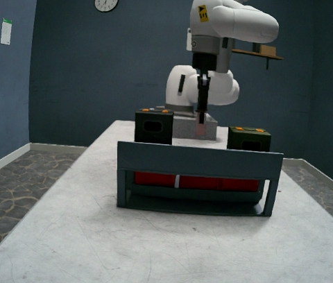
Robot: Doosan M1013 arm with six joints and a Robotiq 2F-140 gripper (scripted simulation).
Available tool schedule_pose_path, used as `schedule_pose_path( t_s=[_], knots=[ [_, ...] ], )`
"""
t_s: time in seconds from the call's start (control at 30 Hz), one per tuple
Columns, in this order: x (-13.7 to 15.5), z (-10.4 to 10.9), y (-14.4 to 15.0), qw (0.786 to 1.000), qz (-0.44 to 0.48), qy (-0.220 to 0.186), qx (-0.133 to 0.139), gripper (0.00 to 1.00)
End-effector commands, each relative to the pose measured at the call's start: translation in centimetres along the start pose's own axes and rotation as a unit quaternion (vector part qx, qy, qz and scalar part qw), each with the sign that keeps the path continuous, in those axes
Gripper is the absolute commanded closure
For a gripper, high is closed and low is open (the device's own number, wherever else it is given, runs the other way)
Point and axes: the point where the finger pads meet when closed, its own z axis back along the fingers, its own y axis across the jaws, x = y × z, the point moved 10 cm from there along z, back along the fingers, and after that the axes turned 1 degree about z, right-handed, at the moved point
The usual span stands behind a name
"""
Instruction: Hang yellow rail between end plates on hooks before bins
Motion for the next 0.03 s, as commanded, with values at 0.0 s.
schedule_pose_path(
  t_s=[0.0],
  knots=[
    [0.00,0.02,0.00,1.000,0.000,0.000,0.000,0.63]
  ],
)
